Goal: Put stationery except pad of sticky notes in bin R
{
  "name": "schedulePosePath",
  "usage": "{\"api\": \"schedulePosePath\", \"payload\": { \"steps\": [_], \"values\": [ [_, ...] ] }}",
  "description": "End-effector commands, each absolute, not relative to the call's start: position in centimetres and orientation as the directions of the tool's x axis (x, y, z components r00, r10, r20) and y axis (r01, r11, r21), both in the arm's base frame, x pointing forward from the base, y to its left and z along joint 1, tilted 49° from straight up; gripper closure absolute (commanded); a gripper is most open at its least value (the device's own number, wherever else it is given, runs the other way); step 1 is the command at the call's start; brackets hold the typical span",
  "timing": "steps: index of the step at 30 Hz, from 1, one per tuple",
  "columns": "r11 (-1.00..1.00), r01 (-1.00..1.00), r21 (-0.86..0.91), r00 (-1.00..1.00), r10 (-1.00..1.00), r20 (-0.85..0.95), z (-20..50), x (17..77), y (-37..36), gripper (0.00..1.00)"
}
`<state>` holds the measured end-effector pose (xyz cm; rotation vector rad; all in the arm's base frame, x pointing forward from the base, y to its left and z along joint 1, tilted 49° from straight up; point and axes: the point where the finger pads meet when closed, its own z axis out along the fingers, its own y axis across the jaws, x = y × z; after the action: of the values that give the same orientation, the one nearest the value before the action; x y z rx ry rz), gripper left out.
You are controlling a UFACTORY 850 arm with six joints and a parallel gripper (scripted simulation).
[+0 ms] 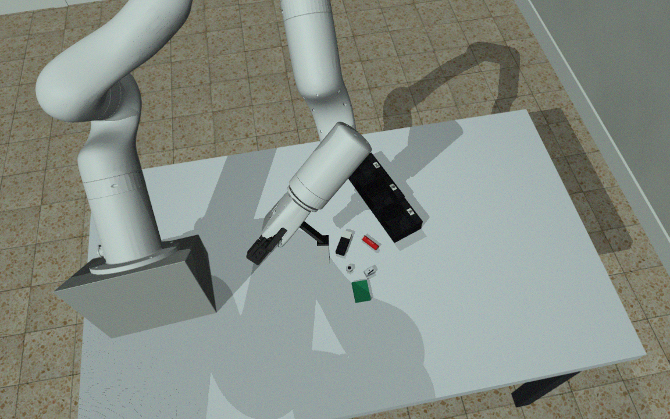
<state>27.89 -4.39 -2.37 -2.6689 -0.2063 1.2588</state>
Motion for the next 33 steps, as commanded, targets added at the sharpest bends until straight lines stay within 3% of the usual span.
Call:
{"api": "schedulePosePath", "payload": {
  "steps": [1,17,33],
  "values": [
    [-0.952,0.005,-0.305,0.660,0.232,-0.715,-2.4,29.2,-2.7,0.93],
    [-0.819,-0.059,-0.570,0.830,0.276,-0.484,-2.3,36.5,2.7,0.93],
    [-0.713,-0.005,-0.701,0.943,0.229,-0.240,-1.7,43.7,5.3,0.93]
  ]
}}
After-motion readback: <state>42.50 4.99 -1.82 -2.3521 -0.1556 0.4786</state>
